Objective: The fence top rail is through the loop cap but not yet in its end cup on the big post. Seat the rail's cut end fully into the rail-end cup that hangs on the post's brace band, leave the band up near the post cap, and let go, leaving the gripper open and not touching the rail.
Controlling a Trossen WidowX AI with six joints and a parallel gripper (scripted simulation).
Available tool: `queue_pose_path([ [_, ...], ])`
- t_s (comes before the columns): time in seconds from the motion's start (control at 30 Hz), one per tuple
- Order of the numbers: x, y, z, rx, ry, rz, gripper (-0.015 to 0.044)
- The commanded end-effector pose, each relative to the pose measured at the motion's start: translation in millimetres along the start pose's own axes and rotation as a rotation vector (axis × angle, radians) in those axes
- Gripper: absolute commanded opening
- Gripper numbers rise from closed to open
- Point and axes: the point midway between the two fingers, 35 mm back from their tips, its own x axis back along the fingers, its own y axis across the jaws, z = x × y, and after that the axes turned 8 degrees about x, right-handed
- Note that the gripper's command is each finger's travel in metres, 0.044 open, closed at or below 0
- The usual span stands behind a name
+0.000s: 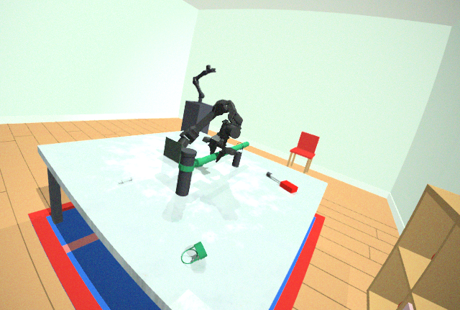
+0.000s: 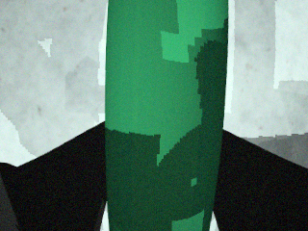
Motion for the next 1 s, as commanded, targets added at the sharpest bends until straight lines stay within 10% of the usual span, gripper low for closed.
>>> queue_pose_path([
  [0.0, 7.3, 1.6, -9.1, -0.007, -0.020, -0.016, 0.0000],
  [0.97, 4.7, -2.3, -27.1, -0.007, -0.021, -0.016, 0.0000],
])
